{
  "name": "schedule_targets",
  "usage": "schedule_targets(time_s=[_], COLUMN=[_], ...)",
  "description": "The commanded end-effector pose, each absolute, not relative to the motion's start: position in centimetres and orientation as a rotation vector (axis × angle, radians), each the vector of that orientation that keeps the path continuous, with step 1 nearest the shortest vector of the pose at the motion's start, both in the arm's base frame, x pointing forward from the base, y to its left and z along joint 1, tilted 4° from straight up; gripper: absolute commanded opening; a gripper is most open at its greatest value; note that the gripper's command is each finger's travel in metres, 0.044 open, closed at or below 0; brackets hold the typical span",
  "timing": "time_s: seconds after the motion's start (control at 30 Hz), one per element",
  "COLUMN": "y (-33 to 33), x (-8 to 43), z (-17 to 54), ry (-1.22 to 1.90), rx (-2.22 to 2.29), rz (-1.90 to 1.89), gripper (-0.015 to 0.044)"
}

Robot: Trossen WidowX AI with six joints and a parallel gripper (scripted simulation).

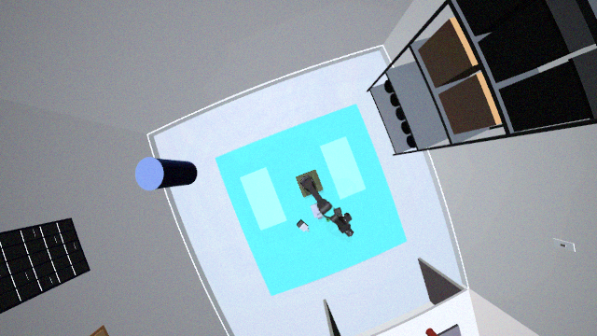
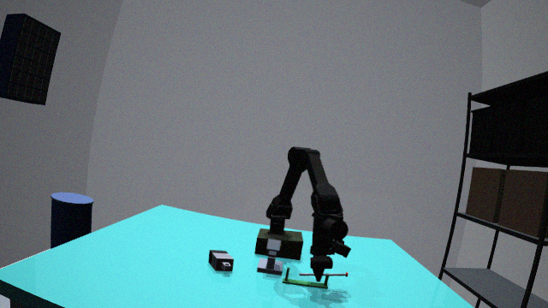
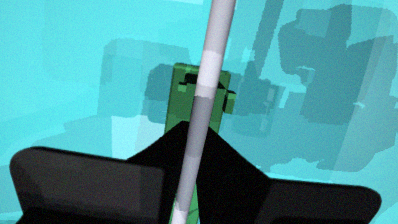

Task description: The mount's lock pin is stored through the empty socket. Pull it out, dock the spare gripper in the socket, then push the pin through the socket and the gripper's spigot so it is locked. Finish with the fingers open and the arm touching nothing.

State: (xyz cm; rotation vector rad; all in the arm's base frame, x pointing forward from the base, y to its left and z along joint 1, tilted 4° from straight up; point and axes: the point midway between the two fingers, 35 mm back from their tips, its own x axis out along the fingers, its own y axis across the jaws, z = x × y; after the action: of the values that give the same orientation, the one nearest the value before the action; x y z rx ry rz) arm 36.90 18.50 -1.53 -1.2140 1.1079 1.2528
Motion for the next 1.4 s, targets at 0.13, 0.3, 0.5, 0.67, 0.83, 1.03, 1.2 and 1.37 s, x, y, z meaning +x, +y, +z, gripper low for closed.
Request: schedule_targets(time_s=[0.13,0.3,0.5,0.67,0.83,1.03,1.2,1.37], y=[18.4,18.5,18.4,18.4,18.4,18.3,17.2,15.7], x=[36.9,36.9,36.5,36.3,36.1,36.0,36.3,36.7], z=[-1.5,-0.7,0.2,1.0,1.5,0.9,1.3,1.8], ry=[1.107,1.108,1.122,1.129,1.135,1.141,1.142,1.144], rx=[-1.22,-1.216,-1.213,-1.213,-1.213,-1.212,-1.212,-1.212], rz=[1.252,1.252,1.261,1.266,1.27,1.274,1.272,1.27], gripper=[0.0,0.0,0.0,0.0,0.0,0.0,0.0,0.0])
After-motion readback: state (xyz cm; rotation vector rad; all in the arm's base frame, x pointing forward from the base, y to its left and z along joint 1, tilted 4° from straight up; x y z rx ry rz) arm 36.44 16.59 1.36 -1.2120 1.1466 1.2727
